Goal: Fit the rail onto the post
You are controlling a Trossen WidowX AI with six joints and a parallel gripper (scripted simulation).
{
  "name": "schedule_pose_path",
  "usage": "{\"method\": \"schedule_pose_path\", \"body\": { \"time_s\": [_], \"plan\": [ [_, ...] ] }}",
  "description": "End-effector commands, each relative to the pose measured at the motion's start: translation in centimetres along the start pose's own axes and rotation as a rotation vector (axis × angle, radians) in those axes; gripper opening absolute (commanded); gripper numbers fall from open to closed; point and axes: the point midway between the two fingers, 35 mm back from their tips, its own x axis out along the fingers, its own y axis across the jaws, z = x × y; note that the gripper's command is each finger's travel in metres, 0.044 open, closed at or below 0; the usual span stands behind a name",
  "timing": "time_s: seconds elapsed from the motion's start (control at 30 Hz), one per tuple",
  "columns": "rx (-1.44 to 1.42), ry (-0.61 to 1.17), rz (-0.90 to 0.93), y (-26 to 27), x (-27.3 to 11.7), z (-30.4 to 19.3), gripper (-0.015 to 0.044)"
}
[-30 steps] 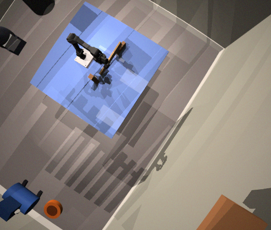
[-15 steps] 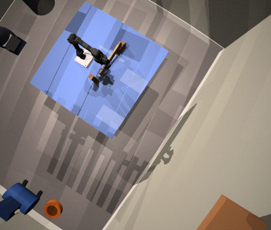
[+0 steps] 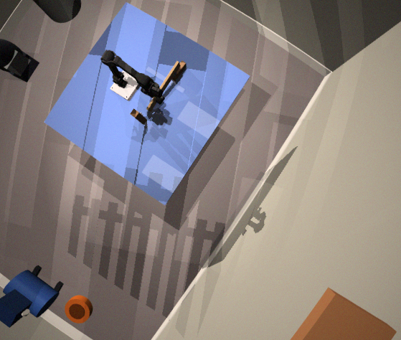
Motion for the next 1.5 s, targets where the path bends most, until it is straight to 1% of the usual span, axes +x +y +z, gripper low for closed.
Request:
{"method": "schedule_pose_path", "body": {
  "time_s": [0.0,0.47,0.97,1.2,1.47],
  "plan": [
    [-0.001,0.006,0.014,0.4,1.1,-0.1,0.0440],
    [-0.001,0.006,0.015,0.6,3.0,-0.1,0.0440],
    [-0.001,0.006,0.015,0.6,3.0,-0.1,0.0046],
    [-0.001,0.006,0.015,0.6,3.0,-0.1,0.0000],
    [-0.001,0.006,0.015,0.6,3.0,-0.1,0.0000]
  ]
}}
